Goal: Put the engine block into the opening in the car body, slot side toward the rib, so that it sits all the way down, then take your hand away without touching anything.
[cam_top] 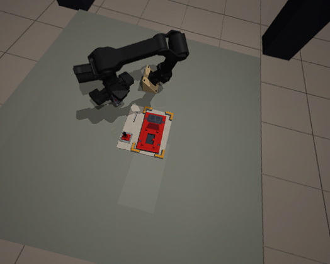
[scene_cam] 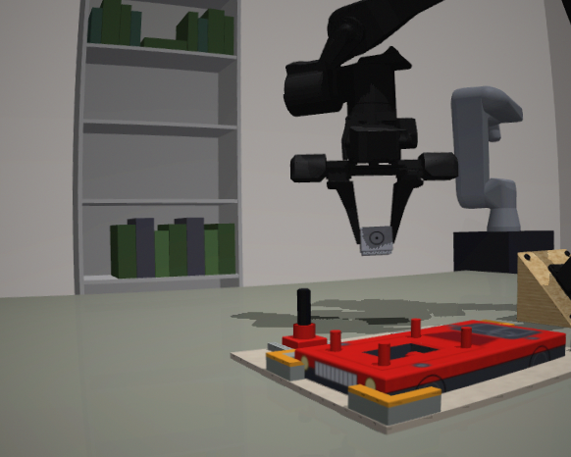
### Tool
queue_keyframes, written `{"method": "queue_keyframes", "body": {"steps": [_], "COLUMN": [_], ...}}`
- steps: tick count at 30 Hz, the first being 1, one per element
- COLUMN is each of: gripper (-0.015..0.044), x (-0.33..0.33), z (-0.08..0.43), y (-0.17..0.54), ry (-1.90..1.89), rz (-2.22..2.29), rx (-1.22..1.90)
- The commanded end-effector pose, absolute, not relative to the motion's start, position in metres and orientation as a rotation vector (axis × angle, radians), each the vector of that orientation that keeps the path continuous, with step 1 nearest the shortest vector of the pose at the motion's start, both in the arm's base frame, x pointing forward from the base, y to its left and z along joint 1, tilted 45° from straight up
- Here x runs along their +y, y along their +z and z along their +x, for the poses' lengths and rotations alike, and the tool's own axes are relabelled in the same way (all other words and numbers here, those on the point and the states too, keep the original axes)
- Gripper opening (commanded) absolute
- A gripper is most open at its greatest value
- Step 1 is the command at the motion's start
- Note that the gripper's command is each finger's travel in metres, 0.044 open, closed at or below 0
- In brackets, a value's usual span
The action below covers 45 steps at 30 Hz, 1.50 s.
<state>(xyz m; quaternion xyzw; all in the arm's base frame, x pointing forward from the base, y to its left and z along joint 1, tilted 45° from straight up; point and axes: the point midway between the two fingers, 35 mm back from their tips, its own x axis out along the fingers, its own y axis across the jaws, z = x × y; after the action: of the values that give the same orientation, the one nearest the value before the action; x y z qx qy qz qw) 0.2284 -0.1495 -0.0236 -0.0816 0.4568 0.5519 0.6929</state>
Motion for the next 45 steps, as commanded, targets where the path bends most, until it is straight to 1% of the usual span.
{"method": "queue_keyframes", "body": {"steps": [1,45], "gripper": [0.0,0.0], "x": [-0.143,-0.091], "z": [0.228,0.227], "y": [-0.029,-0.082], "ry": [1.23,1.23], "rz": [-0.174,-0.173], "rx": [1.02,1.017]}}
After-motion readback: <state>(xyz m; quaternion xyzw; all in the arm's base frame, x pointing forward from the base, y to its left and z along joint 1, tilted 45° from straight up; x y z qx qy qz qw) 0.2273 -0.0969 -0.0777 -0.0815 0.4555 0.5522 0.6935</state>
